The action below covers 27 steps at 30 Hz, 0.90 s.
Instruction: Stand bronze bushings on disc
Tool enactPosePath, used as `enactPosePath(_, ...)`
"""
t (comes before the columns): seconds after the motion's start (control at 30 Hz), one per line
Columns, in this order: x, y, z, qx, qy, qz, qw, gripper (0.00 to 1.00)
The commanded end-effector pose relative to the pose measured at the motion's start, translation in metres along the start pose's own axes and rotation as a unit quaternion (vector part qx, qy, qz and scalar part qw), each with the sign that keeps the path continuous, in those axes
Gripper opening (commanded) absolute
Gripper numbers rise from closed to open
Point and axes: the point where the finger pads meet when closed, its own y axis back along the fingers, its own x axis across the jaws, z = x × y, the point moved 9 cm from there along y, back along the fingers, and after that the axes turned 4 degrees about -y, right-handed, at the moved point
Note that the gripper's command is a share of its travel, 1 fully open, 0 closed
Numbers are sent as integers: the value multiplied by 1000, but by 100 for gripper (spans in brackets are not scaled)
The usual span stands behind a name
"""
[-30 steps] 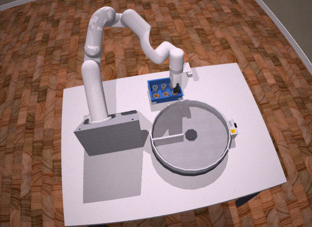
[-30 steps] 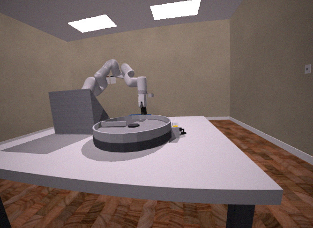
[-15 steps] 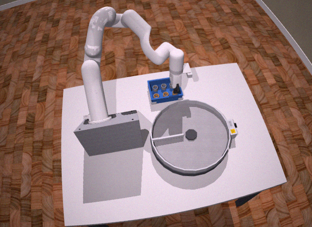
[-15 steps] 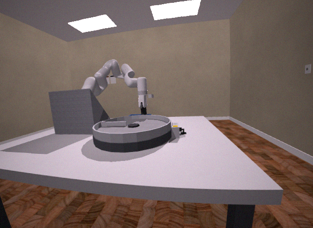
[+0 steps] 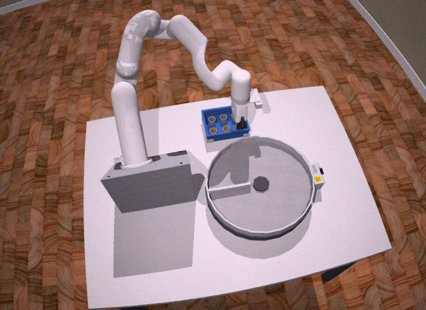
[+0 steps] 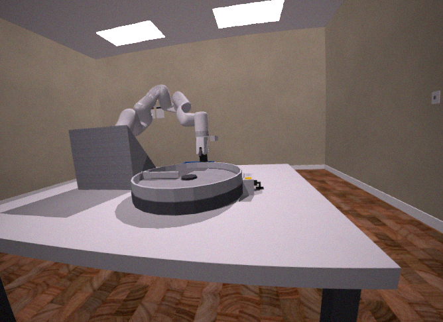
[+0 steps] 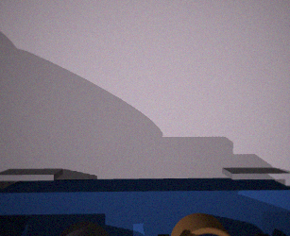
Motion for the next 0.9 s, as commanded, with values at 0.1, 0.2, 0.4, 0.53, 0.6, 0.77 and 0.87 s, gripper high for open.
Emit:
enactPosePath(0.1, 0, 1, -1, 2, 0, 0, 1000, 41)
enactPosePath(0.2, 0, 1, -1, 2, 0, 0, 1000, 41)
enactPosePath(0.4, 0, -1, -1, 2, 0, 0, 1000, 41)
enactPosePath(0.53, 0, -6, -1, 2, 0, 0, 1000, 41)
enactPosePath(0.6, 0, -6, -1, 2, 0, 0, 1000, 41)
enactPosePath(0.77, -1, -15, -1, 2, 0, 0, 1000, 41)
enactPosePath(0.87, -1, -20, -1, 2, 0, 0, 1000, 41)
